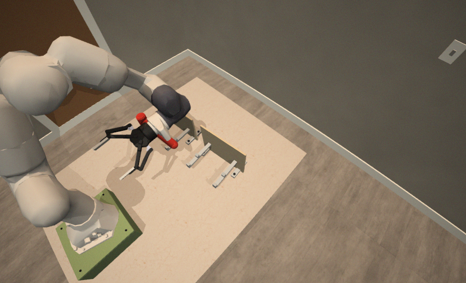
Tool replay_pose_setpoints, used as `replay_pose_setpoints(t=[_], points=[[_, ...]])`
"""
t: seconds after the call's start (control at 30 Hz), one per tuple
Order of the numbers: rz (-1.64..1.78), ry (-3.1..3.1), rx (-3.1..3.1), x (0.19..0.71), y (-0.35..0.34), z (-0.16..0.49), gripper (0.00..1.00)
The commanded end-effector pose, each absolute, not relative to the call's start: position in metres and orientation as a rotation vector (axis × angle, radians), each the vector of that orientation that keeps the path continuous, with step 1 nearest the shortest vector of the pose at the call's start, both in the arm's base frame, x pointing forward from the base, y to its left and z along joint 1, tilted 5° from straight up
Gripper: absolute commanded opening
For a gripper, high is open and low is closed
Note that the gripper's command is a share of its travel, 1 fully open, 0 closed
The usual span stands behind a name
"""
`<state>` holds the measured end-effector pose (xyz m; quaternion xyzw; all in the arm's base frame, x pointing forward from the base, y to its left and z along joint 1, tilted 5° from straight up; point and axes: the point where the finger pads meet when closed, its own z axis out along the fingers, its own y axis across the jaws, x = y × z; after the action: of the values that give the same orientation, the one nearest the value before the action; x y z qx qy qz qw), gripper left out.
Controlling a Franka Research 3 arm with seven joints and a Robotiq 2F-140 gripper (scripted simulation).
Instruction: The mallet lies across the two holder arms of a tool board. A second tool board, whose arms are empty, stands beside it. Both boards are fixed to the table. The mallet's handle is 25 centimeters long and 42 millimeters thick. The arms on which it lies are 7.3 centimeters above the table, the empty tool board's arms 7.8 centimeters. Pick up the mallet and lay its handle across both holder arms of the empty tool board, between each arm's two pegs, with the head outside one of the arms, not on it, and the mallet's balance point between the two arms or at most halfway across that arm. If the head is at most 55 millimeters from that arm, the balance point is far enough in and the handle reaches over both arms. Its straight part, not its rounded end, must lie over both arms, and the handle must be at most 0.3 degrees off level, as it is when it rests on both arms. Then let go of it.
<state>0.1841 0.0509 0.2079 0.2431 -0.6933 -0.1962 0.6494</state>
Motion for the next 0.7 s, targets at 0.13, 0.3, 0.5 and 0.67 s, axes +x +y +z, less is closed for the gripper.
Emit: replay_pose_setpoints(t=[0.13, 0.3, 0.5, 0.67], points=[[-0.446, -1.575, 0.552, 0.1842, 0.0509, 0.208, 1.0], [-0.446, -1.575, 0.552, 0.1842, 0.0509, 0.208, 1.0], [-0.446, -1.575, 0.552, 0.1842, 0.0509, 0.208, 1.0], [-0.437, -1.594, 0.546, 0.1851, 0.0538, 0.206, 1.0]])
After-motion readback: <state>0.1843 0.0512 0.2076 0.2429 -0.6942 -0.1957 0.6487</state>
